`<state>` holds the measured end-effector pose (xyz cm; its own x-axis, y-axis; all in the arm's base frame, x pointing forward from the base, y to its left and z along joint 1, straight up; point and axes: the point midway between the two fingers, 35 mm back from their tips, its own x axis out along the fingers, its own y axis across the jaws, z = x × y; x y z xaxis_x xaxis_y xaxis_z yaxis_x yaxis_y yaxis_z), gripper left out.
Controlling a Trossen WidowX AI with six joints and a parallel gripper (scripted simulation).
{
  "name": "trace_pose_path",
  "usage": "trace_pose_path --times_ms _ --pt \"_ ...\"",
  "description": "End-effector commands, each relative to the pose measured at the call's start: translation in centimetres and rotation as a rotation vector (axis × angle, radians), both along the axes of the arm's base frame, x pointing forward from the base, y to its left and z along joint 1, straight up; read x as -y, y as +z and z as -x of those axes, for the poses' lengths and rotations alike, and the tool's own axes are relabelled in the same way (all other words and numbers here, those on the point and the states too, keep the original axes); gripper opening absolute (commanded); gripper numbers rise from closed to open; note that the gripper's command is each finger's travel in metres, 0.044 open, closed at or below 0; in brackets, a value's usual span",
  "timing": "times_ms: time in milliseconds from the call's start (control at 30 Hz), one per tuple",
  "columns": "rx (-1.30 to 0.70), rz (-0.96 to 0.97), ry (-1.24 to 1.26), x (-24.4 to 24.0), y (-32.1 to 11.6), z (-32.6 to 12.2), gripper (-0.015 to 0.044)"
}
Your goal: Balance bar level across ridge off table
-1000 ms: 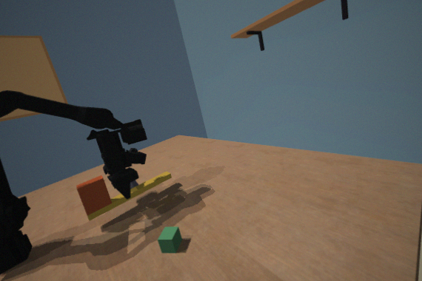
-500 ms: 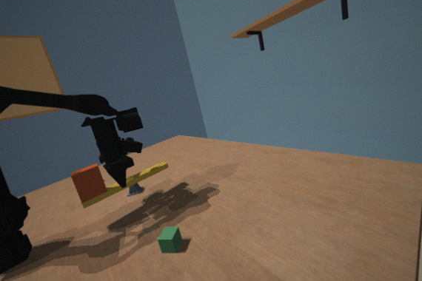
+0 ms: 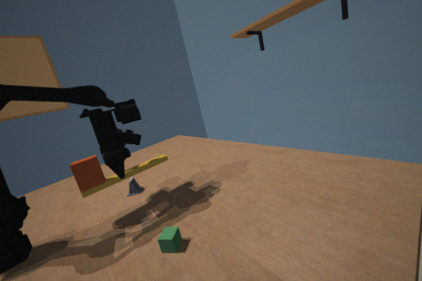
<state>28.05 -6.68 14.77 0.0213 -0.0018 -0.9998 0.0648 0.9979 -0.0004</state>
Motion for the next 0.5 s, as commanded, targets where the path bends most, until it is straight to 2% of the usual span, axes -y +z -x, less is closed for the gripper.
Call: trace_pose_path --times_ms 0,467 --pt "0.004 0.002 -0.067 -1.1 0.3 -1.1 0.0" --pt "0.007 -0.008 -0.328 -5.0 0.6 -4.3 0.0"
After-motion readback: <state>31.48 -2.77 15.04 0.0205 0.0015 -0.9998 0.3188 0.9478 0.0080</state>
